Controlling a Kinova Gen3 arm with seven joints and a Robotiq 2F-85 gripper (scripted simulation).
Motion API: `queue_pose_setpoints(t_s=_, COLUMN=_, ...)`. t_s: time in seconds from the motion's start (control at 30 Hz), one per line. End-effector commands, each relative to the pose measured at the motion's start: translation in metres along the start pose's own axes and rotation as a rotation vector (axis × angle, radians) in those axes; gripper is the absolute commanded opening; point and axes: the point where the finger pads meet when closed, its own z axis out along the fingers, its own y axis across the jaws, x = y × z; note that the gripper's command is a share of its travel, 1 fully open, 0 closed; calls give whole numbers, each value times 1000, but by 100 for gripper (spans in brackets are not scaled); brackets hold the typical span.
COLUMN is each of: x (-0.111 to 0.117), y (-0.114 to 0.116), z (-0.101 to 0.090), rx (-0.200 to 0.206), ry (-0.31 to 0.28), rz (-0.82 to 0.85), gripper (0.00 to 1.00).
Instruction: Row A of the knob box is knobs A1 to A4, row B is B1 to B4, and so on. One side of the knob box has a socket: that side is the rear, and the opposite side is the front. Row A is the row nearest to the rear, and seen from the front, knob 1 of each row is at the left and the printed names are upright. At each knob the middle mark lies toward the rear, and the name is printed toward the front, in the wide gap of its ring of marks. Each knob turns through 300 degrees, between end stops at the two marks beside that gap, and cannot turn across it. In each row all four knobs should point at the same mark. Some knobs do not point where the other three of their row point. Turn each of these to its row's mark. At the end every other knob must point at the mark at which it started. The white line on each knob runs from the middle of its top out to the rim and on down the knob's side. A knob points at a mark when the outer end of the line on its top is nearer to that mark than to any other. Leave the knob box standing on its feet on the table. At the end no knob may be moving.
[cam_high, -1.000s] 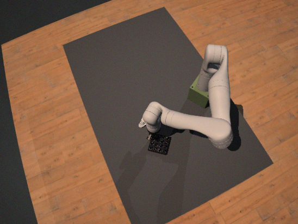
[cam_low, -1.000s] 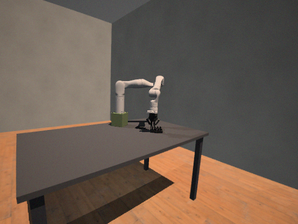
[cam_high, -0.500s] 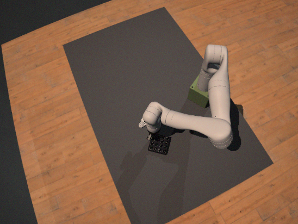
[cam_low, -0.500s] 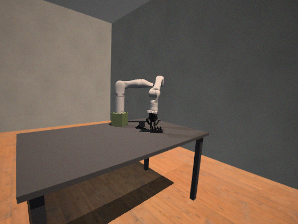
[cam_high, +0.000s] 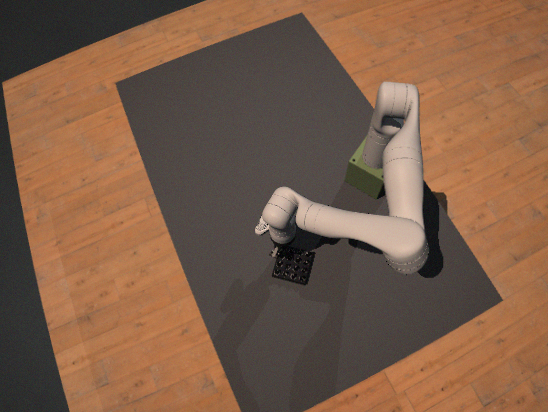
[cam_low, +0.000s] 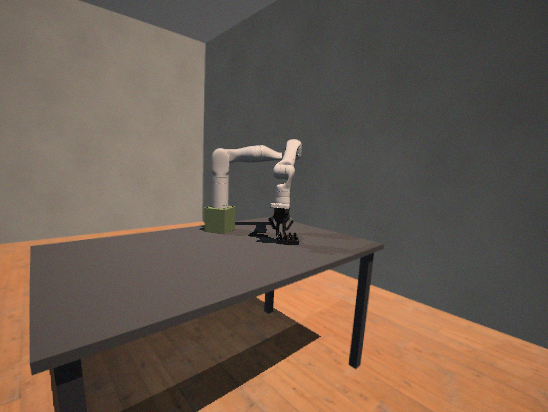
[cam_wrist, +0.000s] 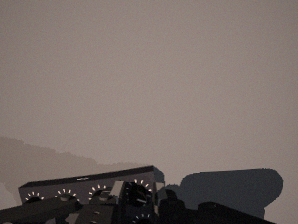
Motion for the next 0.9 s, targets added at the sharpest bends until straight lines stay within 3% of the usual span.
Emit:
queue_pose_setpoints(t_s=0.0, x=0, y=-1, z=-4, rx=3, ry=0, rz=0, gripper=19)
queue_pose_setpoints(t_s=0.37, x=0, y=-1, z=-32, rx=3, ry=0, rz=0, gripper=19)
queue_pose_setpoints(t_s=0.87, x=0, y=-1, z=-38, rx=3, ry=0, rz=0, gripper=19)
